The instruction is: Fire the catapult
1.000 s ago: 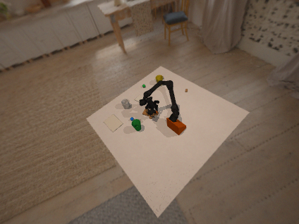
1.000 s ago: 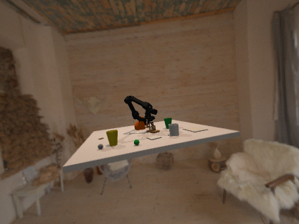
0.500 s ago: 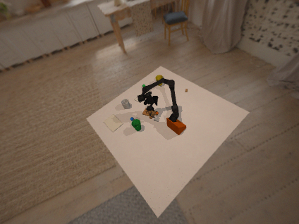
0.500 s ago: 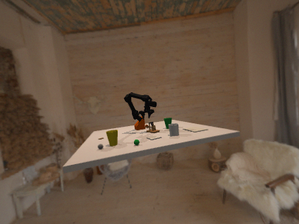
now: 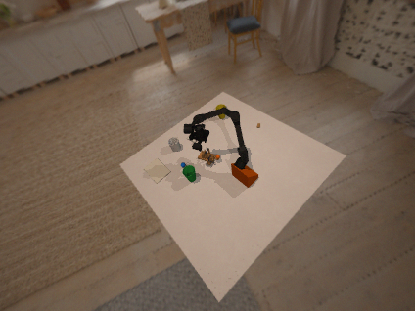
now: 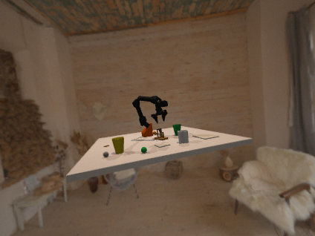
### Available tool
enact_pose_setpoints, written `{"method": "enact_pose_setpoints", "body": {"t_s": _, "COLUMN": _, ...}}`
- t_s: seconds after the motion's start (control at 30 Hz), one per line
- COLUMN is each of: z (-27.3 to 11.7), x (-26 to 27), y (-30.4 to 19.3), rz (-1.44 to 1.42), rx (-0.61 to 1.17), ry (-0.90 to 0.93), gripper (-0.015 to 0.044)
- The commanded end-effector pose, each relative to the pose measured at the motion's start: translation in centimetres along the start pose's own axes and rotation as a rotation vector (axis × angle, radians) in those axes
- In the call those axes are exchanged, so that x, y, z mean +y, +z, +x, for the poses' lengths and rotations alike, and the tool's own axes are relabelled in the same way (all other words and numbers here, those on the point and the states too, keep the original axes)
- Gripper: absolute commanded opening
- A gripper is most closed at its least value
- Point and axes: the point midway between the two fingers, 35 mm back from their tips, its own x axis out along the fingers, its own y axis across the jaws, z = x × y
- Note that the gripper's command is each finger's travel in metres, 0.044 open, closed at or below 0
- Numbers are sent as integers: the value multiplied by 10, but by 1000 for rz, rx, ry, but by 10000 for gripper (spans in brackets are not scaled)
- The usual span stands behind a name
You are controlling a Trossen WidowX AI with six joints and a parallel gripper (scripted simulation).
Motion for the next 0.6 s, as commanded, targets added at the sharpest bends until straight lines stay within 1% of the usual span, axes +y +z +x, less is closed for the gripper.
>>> {"method": "enact_pose_setpoints", "body": {"t_s": 0.0, "z": -13, "x": 3, "y": 48, "rz": 10, "rx": -150, "ry": 2, "gripper": 440}}
{"method": "enact_pose_setpoints", "body": {"t_s": 0.33, "z": -57, "x": -5, "y": 149, "rz": 66, "rx": -476, "ry": -31, "gripper": 440}}
{"method": "enact_pose_setpoints", "body": {"t_s": 0.57, "z": -95, "x": -22, "y": 205, "rz": 110, "rx": -668, "ry": -93, "gripper": 440}}
